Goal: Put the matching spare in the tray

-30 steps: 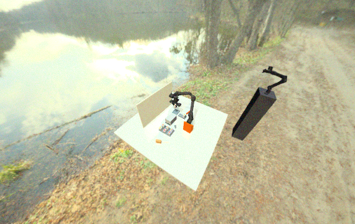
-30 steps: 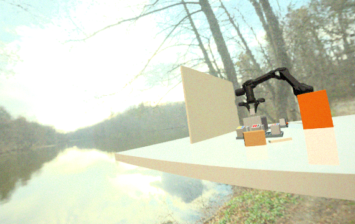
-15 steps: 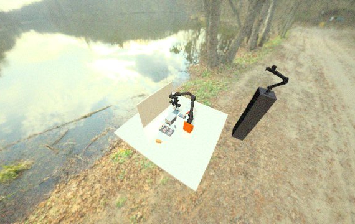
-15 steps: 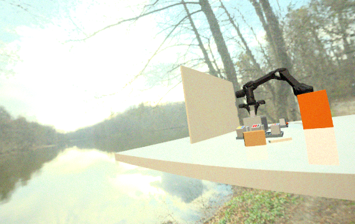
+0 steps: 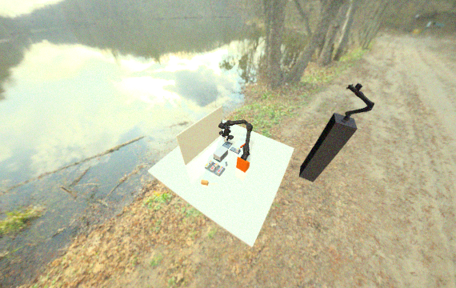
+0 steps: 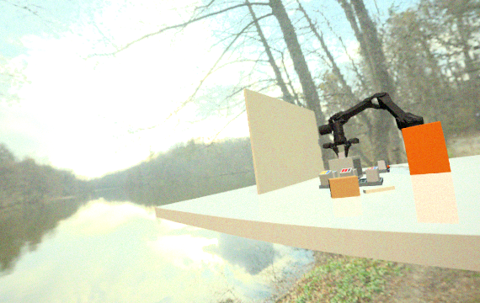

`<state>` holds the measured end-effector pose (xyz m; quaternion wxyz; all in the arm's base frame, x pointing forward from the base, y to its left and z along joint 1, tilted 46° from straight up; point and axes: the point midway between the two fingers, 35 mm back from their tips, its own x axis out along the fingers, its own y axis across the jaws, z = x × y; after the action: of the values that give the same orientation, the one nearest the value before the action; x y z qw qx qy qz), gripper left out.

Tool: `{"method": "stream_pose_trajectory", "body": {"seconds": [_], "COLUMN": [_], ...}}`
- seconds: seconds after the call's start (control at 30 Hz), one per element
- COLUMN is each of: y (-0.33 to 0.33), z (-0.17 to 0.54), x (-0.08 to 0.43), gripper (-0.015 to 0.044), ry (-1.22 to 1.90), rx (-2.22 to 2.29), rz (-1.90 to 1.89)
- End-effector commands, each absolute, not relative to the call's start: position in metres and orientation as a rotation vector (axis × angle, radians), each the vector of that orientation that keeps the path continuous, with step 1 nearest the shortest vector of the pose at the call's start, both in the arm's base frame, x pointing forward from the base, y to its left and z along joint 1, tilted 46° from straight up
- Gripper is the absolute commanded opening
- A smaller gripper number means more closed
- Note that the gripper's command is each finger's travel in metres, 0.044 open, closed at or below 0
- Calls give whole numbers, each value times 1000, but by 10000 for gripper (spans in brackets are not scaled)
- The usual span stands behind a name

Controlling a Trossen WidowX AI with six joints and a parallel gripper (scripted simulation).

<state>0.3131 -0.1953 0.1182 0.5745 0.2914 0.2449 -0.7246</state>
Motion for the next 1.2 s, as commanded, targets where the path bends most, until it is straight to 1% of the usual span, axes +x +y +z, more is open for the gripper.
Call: {"method": "stream_pose_trajectory", "body": {"seconds": [0.0,1.17], "y": [-198,-222], "z": [115,93], "x": [312,304], "gripper": [0,0], "ry": [575,572], "rx": [677,673], "rz": [-1698,-1698]}}
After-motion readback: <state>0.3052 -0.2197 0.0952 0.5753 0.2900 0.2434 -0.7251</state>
